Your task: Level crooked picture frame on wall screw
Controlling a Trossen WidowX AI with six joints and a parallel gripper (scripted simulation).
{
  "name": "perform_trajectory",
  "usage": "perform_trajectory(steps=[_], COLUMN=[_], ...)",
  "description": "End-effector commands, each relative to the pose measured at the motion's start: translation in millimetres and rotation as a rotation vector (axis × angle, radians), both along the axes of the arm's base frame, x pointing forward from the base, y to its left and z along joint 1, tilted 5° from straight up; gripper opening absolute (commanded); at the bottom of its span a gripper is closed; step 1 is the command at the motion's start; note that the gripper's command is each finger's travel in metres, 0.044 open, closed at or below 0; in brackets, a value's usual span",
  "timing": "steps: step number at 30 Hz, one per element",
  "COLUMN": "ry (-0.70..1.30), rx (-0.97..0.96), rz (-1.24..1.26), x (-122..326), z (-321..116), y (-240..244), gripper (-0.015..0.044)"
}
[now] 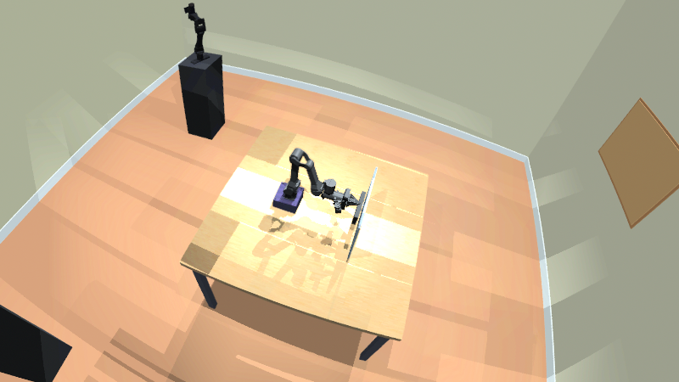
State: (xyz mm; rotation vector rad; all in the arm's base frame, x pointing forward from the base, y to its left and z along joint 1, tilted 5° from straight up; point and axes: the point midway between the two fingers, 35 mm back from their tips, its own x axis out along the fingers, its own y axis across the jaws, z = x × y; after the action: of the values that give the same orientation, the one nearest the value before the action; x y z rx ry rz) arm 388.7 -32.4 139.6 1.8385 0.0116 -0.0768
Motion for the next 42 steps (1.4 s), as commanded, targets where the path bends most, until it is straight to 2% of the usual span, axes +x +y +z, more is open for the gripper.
perform_trajectory(steps=[1,42], ry=[-0.018,-0.018], rx=[0.002,0.002], rz=[0.001,0.001], x=[0.2,0.6], z=[4.5,9.1], y=[0.8,6.9], gripper=[0.0,0.0])
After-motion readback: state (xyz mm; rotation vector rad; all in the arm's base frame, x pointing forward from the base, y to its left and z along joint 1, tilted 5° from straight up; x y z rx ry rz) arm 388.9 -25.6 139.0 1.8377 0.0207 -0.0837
